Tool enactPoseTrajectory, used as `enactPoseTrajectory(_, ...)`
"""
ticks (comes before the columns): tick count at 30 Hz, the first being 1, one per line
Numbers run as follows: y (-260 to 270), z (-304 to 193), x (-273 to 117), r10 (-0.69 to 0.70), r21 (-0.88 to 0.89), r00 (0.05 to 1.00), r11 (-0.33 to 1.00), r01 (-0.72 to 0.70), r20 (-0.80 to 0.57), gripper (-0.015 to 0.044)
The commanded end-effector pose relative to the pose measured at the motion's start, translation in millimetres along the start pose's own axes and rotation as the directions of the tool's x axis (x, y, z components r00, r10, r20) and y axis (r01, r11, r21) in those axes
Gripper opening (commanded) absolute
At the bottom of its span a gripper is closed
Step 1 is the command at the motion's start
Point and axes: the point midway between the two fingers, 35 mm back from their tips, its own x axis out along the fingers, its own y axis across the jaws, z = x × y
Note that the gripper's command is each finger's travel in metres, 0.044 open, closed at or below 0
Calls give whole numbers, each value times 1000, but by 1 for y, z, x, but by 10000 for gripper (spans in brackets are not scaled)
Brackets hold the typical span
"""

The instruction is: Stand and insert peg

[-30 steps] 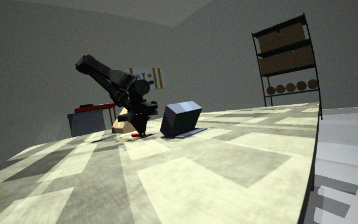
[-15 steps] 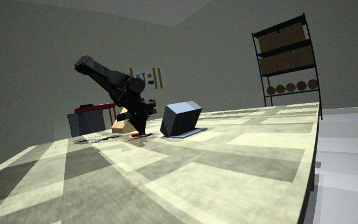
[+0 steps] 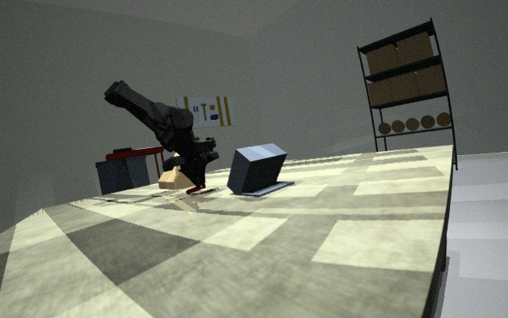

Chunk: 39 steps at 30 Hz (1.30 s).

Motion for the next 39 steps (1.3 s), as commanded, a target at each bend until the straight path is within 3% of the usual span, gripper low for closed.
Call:
enactPoseTrajectory(1,-1,-1,-4,-2,1,999,1000,2,40,49)
enactPoseTrajectory(39,-1,-17,-23,-2,0,932,1000,2,361,49)
